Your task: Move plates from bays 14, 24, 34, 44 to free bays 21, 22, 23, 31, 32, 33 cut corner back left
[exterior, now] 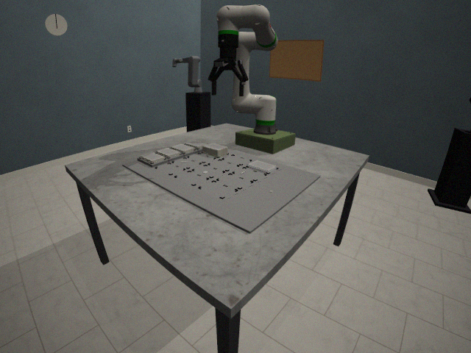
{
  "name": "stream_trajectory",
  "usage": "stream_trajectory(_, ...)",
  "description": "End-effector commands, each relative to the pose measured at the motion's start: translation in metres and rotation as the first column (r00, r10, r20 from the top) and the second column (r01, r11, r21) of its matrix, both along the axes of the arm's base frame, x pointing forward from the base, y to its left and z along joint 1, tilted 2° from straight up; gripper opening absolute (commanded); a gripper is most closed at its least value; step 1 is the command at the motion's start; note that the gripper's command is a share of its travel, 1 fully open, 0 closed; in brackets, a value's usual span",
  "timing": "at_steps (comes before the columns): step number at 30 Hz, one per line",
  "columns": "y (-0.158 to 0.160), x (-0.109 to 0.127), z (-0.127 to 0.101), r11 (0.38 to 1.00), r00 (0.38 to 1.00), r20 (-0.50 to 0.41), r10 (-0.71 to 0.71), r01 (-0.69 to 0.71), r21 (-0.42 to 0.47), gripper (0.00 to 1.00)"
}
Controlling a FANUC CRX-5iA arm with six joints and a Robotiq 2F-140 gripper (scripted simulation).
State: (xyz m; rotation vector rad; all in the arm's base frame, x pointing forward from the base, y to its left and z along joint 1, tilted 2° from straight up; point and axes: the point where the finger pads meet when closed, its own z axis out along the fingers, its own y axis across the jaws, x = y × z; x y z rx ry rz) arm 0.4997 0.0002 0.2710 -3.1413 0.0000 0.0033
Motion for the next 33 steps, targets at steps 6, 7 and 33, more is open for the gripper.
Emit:
stream_trajectory(6, 0.000, 0.000, 0.001, 1.000, 1.000, 0.002, 0.000, 0.000, 0.000, 1.00)
stream_trajectory(7, 0.000, 0.000, 0.001, 1.000, 1.000, 0.002, 0.000, 0.000, 0.000, 1.00)
stream_trajectory(33, -0.024, 0.022, -0.053, 0.896, 0.896, 0.000, -0.443, 0.443, -0.008, 0.70)
